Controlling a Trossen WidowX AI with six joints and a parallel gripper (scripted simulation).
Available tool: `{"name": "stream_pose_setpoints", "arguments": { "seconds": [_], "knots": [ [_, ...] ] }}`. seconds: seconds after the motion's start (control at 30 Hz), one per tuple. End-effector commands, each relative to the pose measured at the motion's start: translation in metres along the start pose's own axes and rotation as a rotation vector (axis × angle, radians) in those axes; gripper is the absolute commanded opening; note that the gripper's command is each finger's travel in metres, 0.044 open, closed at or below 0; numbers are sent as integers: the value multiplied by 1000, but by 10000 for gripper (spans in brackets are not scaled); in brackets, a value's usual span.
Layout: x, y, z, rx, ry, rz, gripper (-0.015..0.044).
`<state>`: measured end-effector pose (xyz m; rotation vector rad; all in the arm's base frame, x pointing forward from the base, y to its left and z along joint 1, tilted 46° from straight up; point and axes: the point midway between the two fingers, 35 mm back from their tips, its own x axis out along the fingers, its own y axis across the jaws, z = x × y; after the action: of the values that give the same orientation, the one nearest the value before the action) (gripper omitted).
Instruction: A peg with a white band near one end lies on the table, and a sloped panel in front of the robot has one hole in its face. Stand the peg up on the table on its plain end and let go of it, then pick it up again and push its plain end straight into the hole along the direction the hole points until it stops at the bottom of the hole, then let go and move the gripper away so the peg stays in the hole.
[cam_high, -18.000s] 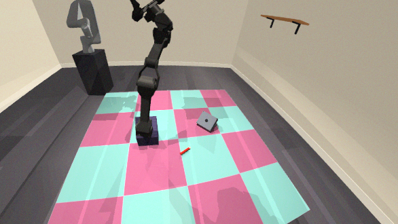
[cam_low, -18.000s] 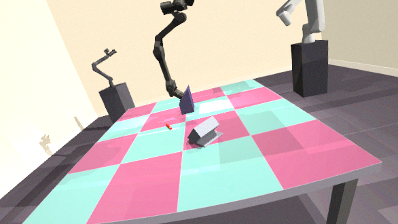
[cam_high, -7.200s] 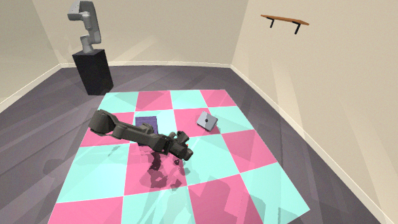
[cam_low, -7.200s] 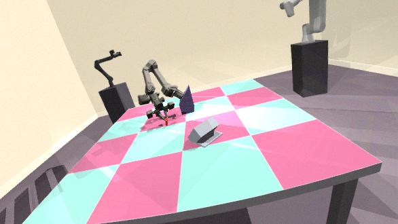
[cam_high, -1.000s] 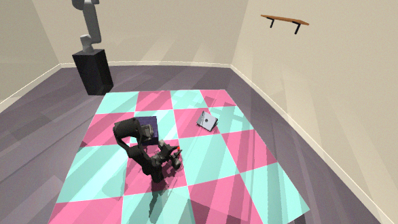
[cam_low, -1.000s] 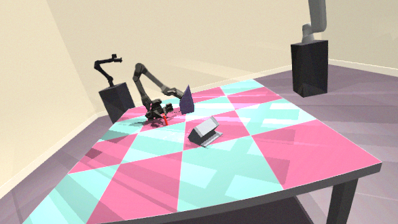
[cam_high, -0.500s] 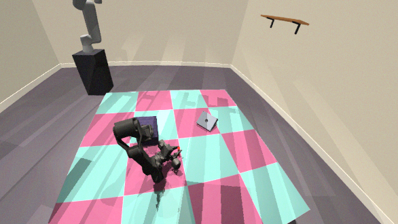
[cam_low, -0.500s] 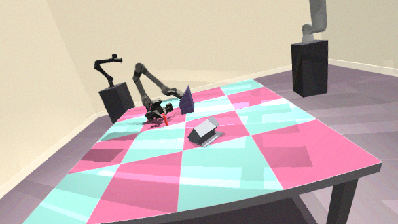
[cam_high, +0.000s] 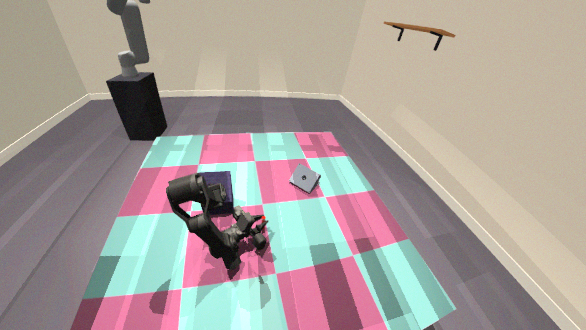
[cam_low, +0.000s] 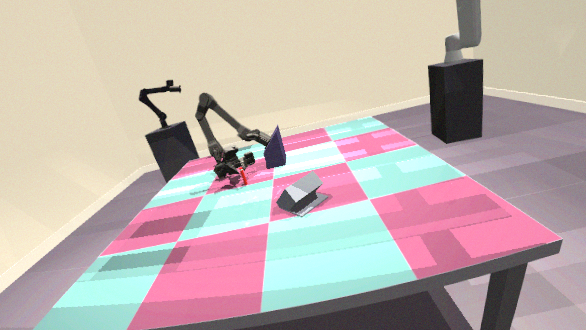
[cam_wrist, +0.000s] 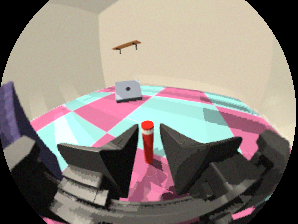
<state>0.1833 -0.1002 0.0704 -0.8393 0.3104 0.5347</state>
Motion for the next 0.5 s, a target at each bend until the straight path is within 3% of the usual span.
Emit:
{"name": "stream_pose_setpoints", "arguments": {
  "seconds": [0.0,0.13,0.47],
  "knots": [
    [0,0,0,1,1,1,130],
    [0,0,0,1,1,1,130],
    [0,0,0,1,1,1,393]
  ]
}}
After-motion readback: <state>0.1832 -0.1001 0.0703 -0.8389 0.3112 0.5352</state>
